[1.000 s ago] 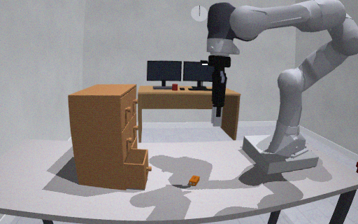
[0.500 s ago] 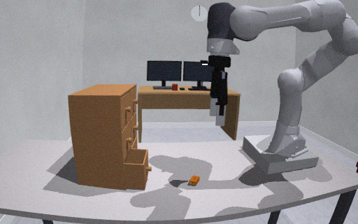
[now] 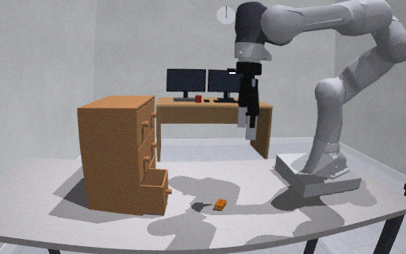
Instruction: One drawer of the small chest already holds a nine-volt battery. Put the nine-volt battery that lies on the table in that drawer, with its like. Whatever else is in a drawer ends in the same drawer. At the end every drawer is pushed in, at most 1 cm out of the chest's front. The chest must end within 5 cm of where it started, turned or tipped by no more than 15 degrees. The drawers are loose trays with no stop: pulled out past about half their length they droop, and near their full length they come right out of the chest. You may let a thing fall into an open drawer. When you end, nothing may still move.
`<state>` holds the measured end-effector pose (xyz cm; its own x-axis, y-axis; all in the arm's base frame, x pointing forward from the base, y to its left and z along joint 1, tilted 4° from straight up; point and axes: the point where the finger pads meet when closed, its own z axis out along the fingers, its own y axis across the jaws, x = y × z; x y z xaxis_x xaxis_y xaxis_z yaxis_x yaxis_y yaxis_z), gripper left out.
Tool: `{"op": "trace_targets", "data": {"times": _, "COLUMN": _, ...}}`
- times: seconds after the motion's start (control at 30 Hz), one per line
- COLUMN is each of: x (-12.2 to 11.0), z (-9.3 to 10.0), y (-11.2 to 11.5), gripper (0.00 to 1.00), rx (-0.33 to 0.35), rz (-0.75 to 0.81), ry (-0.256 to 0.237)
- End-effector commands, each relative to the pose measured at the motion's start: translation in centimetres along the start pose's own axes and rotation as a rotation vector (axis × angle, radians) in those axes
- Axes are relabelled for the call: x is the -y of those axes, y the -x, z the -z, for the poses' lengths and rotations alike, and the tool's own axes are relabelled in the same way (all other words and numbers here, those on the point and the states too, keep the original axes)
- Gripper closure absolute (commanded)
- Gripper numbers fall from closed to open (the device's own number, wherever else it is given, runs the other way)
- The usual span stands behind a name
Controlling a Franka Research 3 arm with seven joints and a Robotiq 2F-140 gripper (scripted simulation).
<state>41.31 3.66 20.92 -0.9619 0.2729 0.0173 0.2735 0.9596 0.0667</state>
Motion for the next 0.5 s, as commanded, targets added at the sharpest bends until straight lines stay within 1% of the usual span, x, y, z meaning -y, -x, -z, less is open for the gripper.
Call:
{"op": "trace_targets", "data": {"times": 0.0, "x": 0.1, "z": 1.3, "y": 0.0, "gripper": 0.0, "rx": -0.002, "rz": -0.008, "ry": -0.002}}
{"op": "trace_targets", "data": {"times": 0.1, "x": 0.0, "z": 3.8, "y": 0.0, "gripper": 0.0, "rx": -0.002, "rz": -0.008, "ry": -0.002}}
{"op": "trace_targets", "data": {"times": 0.17, "x": 0.0, "z": 3.8, "y": 0.0, "gripper": 0.0, "rx": -0.002, "rz": -0.008, "ry": -0.002}}
{"op": "trace_targets", "data": {"times": 0.37, "x": 0.0, "z": 10.1, "y": 0.0, "gripper": 0.0, "rx": -0.002, "rz": -0.008, "ry": -0.002}}
{"op": "trace_targets", "data": {"times": 0.47, "x": 0.0, "z": 12.6, "y": 0.0, "gripper": 0.0, "rx": -0.002, "rz": -0.008, "ry": -0.002}}
